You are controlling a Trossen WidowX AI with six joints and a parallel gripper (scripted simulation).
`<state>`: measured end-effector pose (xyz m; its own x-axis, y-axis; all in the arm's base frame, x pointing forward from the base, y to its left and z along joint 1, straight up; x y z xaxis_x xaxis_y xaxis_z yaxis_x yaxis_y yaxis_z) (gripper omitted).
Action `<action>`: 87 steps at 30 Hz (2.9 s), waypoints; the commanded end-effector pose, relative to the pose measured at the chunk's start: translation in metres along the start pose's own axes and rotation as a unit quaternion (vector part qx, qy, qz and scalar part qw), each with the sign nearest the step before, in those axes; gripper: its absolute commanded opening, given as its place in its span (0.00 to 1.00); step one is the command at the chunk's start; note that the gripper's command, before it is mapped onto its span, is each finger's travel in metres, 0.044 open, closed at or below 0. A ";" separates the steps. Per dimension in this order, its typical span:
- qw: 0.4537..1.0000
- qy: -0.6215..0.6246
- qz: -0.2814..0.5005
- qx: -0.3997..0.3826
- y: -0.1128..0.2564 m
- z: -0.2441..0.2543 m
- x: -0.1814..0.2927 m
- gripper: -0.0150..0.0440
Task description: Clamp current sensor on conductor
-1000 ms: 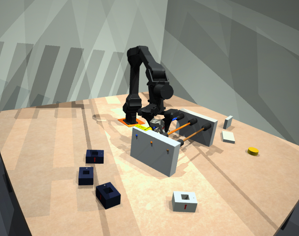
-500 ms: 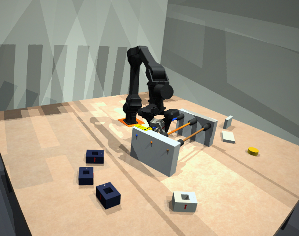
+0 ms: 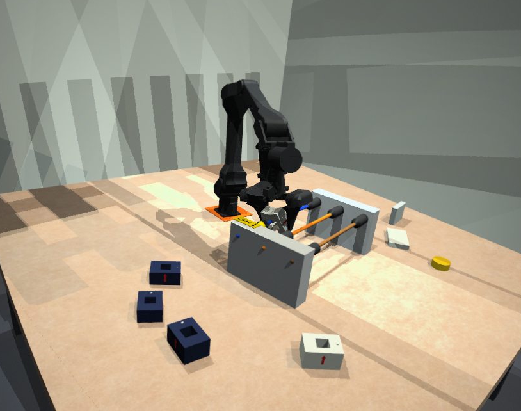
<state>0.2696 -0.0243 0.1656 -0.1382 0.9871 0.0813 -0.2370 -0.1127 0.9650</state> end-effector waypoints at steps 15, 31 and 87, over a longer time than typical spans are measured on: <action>1.000 0.000 0.001 -0.017 0.004 -0.002 -0.001 1.00; 0.995 0.001 0.001 -0.104 0.010 -0.008 -0.007 1.00; 0.988 0.005 0.011 -0.155 -0.009 -0.009 -0.009 0.25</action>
<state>0.2638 -0.0332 0.1520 -0.1541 0.9831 0.0994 -0.5118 -0.1654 0.8430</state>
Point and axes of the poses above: the point midway between the two fingers, 35 mm back from their tips, its own y axis back along the fingers, its own z axis across the jaws, x = y × z, the point moved 5 cm from there along y, back along the fingers, and after that the axes turned 12 degrees about -y, right-handed, at the moved point
